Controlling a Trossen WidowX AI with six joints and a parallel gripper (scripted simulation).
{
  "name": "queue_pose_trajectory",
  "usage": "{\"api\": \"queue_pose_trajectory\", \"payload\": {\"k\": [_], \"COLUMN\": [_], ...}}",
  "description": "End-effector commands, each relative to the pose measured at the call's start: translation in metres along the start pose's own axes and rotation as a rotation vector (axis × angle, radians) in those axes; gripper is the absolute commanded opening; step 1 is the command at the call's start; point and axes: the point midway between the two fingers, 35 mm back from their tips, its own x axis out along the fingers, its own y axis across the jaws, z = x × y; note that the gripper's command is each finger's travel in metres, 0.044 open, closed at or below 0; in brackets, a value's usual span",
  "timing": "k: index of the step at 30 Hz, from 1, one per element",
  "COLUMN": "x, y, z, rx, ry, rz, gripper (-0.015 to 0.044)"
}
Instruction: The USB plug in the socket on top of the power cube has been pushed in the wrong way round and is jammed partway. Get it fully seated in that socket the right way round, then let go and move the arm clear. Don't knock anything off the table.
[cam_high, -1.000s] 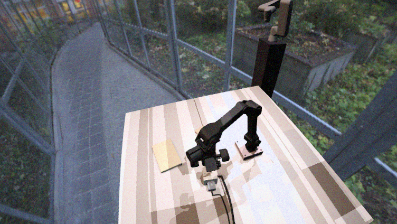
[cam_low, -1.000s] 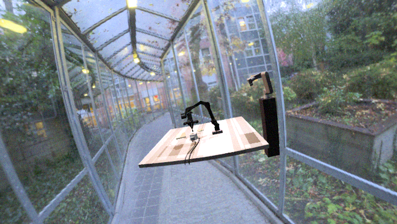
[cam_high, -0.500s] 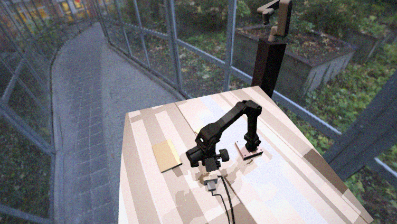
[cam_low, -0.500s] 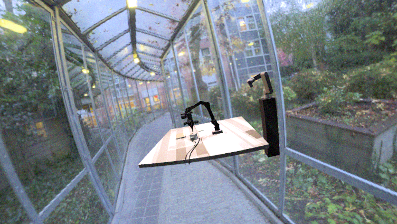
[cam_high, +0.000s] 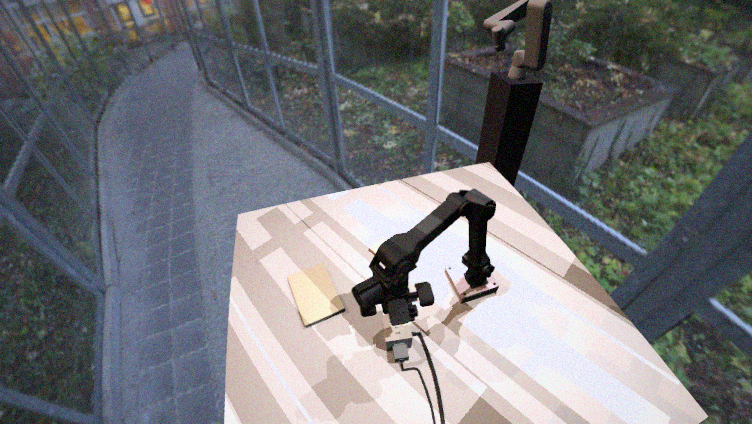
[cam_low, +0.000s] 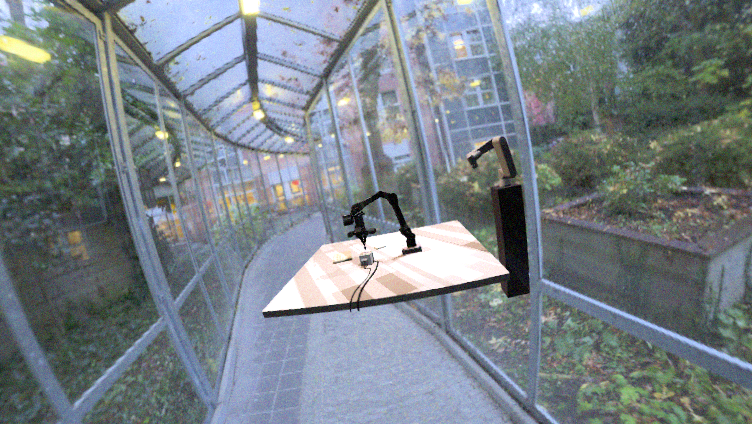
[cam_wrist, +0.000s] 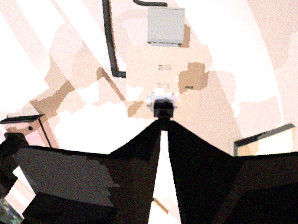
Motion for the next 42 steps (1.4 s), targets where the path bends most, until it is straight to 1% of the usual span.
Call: {"api": "queue_pose_trajectory", "payload": {"k": [1,42], "x": [0.0016,0.0065], "y": [-0.0001,-0.0003], "z": [-0.0012,-0.0042], "rx": [0.005,0.022], "ry": [0.006,0.022], "rz": [-0.001,-0.001], "gripper": [0.0,0.0]}}
